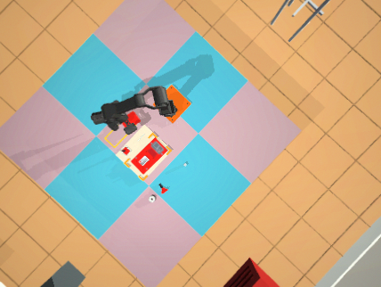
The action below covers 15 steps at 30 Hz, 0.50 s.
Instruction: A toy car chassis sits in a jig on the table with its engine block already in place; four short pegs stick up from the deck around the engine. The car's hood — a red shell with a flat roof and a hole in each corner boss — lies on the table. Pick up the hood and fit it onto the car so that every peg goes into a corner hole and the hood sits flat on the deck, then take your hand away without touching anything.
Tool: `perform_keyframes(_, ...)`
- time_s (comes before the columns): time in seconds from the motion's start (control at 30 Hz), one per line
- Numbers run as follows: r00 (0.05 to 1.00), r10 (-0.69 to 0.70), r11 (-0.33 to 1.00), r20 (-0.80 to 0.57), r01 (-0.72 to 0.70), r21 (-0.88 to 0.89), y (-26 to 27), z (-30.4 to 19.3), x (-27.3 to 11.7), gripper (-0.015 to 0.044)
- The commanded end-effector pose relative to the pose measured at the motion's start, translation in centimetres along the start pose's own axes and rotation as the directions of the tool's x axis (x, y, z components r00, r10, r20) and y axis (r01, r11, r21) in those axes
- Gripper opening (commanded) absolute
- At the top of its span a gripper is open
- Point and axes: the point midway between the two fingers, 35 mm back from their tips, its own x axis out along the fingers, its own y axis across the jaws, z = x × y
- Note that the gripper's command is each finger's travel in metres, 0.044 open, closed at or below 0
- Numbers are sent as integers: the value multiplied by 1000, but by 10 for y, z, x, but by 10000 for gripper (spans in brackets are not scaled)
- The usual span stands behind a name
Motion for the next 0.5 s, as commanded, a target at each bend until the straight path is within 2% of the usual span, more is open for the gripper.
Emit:
perform_keyframes(0.0, 1000, -2, 1000, -4, 2, -6, 0, -1, 5, 440)
perform_keyframes(0.47, 1000, -2, 1000, -4, 2, -6, 0, -1, 17, 440)
